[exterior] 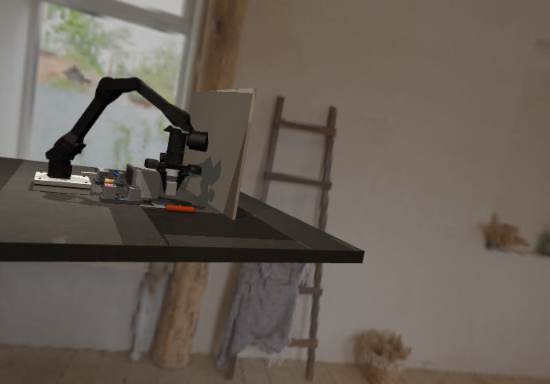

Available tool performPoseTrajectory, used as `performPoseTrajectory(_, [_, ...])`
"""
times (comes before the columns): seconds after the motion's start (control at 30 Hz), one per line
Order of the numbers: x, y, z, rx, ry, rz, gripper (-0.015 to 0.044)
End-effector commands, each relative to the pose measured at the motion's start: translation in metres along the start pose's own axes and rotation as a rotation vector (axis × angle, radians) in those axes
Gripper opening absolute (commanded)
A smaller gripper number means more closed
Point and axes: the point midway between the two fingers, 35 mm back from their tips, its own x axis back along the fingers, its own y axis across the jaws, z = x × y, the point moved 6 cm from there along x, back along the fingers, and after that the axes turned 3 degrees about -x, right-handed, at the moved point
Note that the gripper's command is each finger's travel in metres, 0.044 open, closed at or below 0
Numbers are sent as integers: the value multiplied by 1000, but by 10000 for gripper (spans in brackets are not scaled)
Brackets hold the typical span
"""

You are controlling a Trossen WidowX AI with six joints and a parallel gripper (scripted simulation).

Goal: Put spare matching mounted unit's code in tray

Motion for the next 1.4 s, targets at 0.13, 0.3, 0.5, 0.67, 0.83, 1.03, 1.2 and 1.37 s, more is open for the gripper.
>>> performPoseTrajectory(0.13, [-6,1,0,4,-1,2,0])
performPoseTrajectory(0.3, [-10,2,-1,4,-1,2,0])
performPoseTrajectory(0.5, [-14,2,-1,4,-1,1,0])
performPoseTrajectory(0.67, [-18,3,-1,4,-1,1,0])
performPoseTrajectory(0.83, [-22,4,-2,4,-1,1,0])
performPoseTrajectory(1.03, [-26,5,-2,4,-1,1,0])
performPoseTrajectory(1.2, [-29,6,-2,4,-1,1,0])
performPoseTrajectory(1.37, [-33,6,-3,4,-1,1,0])
